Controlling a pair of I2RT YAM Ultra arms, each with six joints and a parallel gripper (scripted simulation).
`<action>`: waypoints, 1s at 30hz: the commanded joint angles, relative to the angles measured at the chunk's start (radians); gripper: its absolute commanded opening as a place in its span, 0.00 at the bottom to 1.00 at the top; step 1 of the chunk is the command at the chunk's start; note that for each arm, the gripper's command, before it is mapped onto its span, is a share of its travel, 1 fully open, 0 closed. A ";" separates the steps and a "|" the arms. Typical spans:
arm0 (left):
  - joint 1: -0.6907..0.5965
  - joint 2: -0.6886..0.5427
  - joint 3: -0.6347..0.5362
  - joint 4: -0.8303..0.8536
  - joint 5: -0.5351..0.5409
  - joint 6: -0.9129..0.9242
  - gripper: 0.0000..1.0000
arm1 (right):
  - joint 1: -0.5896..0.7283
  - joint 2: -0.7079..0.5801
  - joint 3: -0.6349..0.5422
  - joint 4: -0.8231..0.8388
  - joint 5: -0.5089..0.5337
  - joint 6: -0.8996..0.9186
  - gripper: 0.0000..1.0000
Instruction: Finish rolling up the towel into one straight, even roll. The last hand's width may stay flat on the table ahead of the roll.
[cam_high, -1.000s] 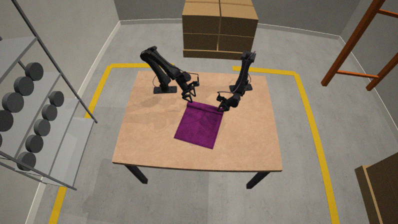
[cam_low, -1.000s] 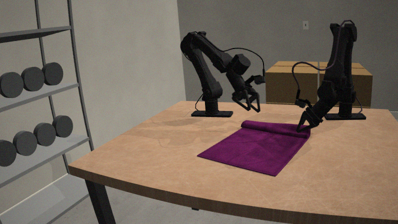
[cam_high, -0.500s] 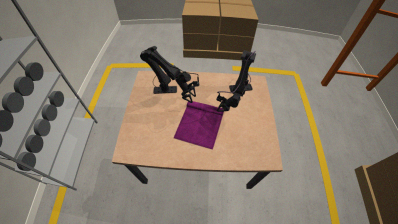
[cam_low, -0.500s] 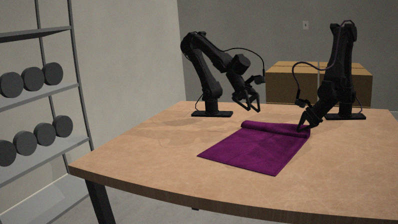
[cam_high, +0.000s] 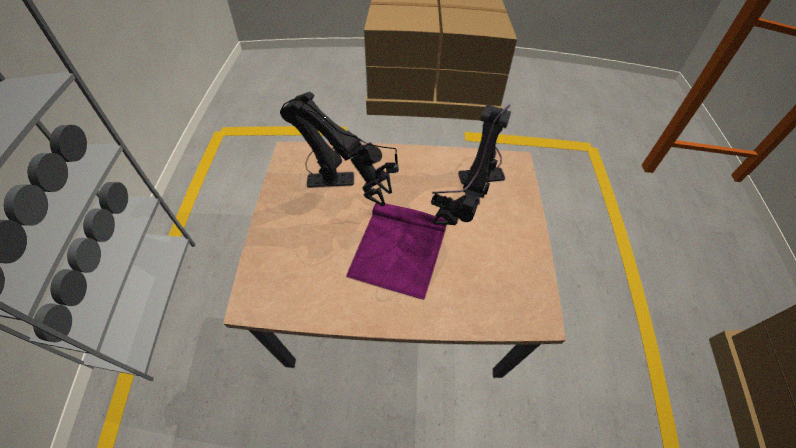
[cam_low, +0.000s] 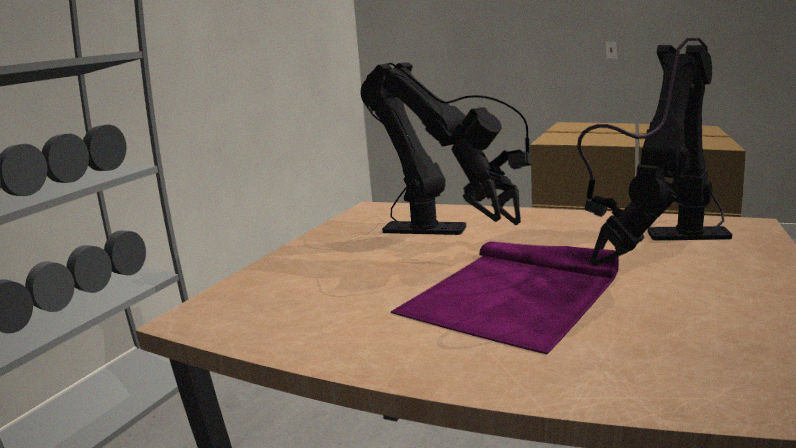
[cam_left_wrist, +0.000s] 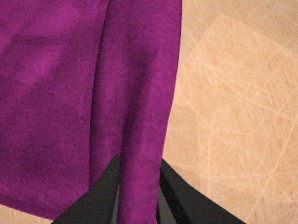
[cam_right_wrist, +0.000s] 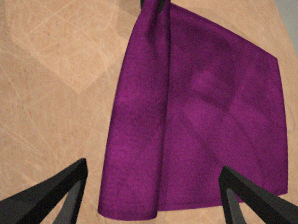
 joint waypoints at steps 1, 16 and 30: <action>0.001 0.054 0.084 -0.162 0.012 -0.018 0.19 | 0.008 0.022 -0.003 0.016 0.015 0.016 0.98; 0.013 0.318 0.450 -0.654 0.041 -0.014 0.19 | 0.007 0.028 -0.003 0.021 0.027 0.029 0.98; 0.021 0.587 0.773 -1.063 0.057 0.019 0.19 | 0.007 0.031 -0.002 0.023 0.028 0.029 0.98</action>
